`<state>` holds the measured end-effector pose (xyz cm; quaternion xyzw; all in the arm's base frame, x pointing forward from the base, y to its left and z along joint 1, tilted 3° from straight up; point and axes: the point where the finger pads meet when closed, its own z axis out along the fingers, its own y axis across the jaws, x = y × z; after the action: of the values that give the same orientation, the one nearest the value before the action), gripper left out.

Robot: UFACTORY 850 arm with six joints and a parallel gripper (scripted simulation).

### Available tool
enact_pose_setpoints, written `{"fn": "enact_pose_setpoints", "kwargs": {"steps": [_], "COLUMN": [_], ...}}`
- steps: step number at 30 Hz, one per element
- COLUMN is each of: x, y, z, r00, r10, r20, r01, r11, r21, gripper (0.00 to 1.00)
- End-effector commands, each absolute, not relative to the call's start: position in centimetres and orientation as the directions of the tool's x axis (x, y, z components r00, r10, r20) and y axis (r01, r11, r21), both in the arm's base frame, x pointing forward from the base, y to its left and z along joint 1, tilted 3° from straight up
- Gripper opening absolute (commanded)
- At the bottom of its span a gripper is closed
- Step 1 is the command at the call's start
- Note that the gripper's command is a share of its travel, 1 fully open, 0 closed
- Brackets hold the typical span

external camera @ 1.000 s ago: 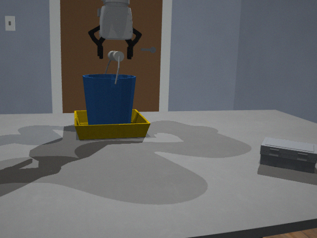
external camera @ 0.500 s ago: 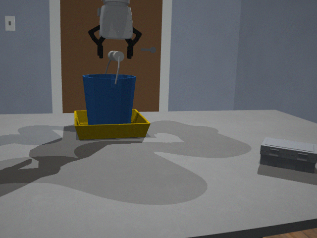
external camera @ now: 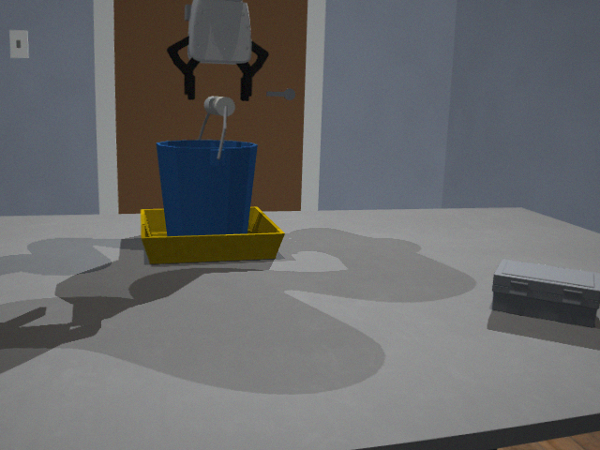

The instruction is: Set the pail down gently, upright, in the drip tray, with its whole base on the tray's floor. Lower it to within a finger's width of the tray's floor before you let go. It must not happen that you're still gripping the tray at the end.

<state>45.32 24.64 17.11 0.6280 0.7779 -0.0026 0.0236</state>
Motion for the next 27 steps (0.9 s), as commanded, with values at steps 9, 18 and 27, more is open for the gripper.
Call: {"fn": "enact_pose_setpoints", "kwargs": {"steps": [9, 18, 27], "x": [45.3, 45.2, 45.2], "y": [24.8, 24.8, 24.9], "z": [20.1, 21.7, 22.9], "r00": [-0.210, -0.210, -0.210], "r10": [0.977, 0.977, 0.977], "r20": [-0.039, -0.039, -0.039], "r01": [0.977, 0.977, 0.977], "r11": [0.211, 0.211, 0.211], "r21": [0.028, 0.028, 0.028], "gripper": [1.00, 1.00, 1.00]}}
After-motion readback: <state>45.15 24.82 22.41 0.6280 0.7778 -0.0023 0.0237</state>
